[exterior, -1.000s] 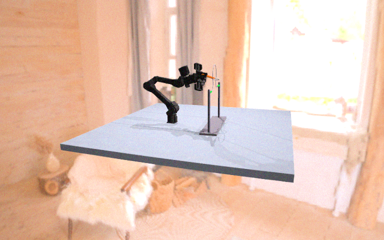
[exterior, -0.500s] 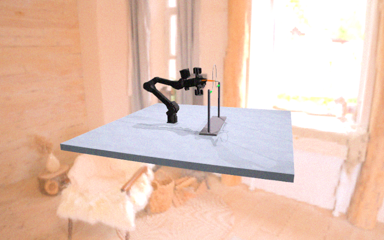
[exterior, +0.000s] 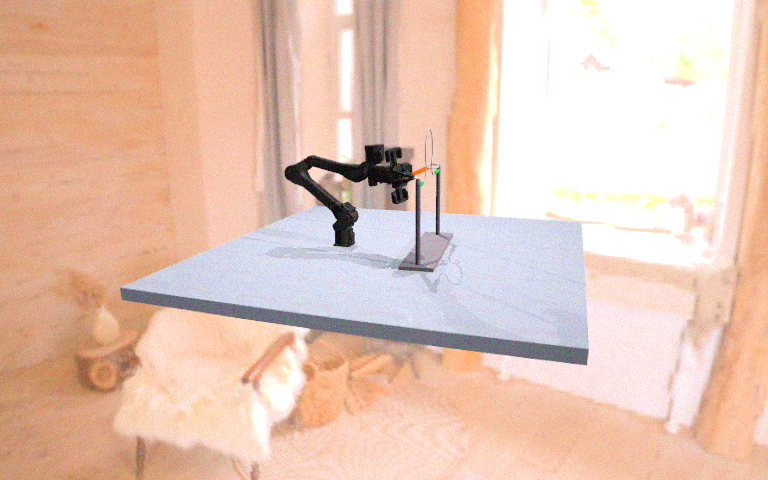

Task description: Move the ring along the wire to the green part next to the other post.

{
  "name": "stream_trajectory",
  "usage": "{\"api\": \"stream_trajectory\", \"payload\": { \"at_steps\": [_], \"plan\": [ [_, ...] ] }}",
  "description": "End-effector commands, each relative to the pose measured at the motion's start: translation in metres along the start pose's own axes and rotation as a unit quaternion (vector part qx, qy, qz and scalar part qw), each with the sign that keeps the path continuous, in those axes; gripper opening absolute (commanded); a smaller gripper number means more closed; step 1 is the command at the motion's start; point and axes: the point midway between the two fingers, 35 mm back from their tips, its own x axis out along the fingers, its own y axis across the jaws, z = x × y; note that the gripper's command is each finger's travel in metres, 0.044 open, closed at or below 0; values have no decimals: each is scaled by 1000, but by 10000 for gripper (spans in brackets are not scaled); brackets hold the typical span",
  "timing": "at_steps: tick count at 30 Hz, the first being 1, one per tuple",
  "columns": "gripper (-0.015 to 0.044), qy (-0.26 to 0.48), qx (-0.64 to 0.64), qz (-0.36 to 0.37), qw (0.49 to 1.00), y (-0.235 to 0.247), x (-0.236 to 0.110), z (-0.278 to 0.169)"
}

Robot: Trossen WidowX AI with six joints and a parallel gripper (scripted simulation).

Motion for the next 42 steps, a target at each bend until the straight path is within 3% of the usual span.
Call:
{"api": "stream_trajectory", "payload": {
  "at_steps": [1, 21, 42],
  "plan": [
    [-150, 8, 48, 31, 998, 19, -3, 0],
    [-150, 24, 256, 159, 953, 87, -23, 23],
    [-150, 20, 442, 255, 860, 134, -50, 69]
  ]
}}
